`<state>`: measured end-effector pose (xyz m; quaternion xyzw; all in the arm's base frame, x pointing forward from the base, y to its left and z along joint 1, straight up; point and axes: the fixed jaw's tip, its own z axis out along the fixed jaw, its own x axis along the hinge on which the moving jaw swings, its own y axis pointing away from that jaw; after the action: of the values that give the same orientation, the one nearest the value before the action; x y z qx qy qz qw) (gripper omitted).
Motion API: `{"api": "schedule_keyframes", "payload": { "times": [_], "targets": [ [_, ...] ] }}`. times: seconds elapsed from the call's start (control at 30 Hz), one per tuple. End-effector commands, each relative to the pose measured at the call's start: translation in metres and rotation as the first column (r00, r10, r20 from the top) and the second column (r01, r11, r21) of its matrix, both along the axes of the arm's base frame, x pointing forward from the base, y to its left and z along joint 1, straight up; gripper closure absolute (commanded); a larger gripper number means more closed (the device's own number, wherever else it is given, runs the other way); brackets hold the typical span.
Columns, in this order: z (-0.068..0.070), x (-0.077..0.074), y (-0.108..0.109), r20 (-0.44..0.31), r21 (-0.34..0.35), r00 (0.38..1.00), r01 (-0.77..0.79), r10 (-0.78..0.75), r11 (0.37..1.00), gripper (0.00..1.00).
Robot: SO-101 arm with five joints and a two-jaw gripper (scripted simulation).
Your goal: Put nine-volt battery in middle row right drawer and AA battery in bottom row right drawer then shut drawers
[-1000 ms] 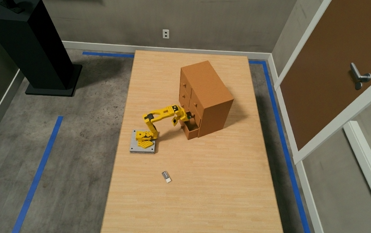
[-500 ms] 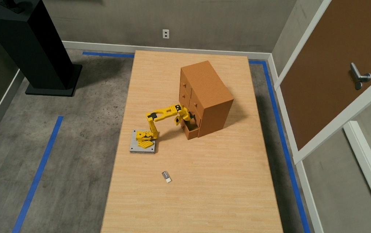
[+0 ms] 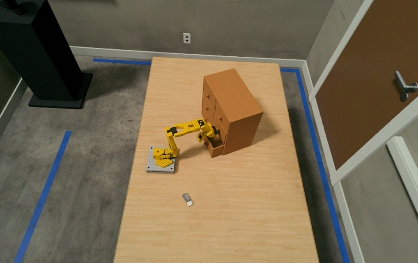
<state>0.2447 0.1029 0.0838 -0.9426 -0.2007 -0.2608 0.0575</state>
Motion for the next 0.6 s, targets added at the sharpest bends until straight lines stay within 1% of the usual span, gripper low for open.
{"api": "schedule_keyframes", "payload": {
  "times": [0.0,0.17,0.3,0.57],
  "targets": [
    [-0.006,-0.001,0.0,-0.014,-0.008,1.0,-0.006,0.006,1.0,1.0],
    [-0.006,-0.001,0.0,-0.014,-0.008,1.0,-0.006,0.006,1.0,1.0],
    [-0.017,-0.002,0.0,-0.014,-0.008,1.0,-0.006,0.006,1.0,1.0],
    [-0.017,-0.002,0.0,-0.014,-0.008,1.0,-0.006,0.006,1.0,1.0]
  ]
}}
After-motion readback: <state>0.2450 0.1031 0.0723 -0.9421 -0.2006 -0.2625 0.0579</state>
